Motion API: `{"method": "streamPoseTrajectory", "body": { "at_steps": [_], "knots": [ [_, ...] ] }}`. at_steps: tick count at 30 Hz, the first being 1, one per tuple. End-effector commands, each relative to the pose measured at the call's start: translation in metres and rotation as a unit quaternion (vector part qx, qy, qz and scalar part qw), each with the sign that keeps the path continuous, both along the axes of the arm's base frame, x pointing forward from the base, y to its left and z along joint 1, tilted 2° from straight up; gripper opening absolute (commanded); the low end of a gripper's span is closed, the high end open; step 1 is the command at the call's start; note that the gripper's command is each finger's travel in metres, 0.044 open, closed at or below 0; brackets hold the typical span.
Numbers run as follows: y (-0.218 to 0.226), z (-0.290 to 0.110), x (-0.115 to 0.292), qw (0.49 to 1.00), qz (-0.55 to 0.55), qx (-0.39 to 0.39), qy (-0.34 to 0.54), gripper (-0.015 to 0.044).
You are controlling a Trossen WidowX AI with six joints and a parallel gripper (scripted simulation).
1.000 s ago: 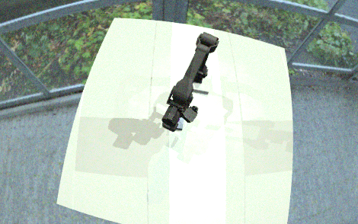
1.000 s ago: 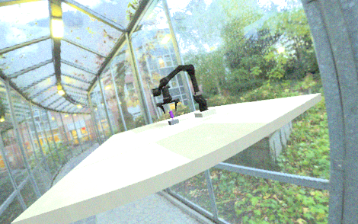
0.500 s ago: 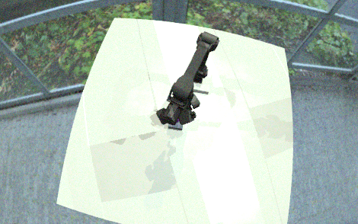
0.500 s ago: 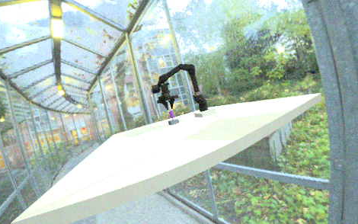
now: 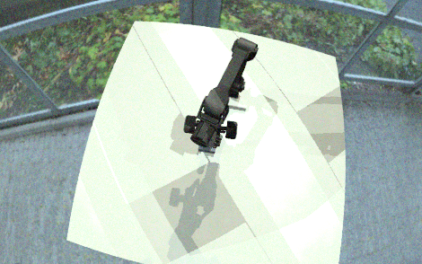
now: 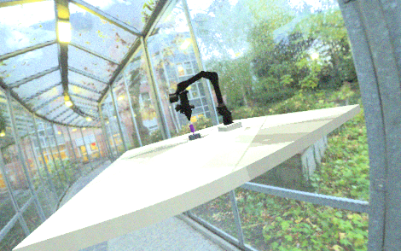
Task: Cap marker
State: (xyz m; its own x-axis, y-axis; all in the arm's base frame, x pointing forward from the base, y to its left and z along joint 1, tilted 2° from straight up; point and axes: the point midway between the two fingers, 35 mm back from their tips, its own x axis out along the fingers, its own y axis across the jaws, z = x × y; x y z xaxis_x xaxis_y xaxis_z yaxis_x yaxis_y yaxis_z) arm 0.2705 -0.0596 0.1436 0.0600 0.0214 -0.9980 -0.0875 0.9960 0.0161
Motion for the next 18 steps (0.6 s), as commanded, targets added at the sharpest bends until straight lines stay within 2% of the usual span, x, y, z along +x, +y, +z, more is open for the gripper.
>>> {"method": "streamPoseTrajectory", "body": {
  "at_steps": [1,18],
  "knots": [
    [0.0,0.0,0.0,1.0,-0.014,0.0,0.003,0.0],
    [0.0,-0.02,0.001,1.0,-0.014,0.0,0.003,0.0]
  ]
}}
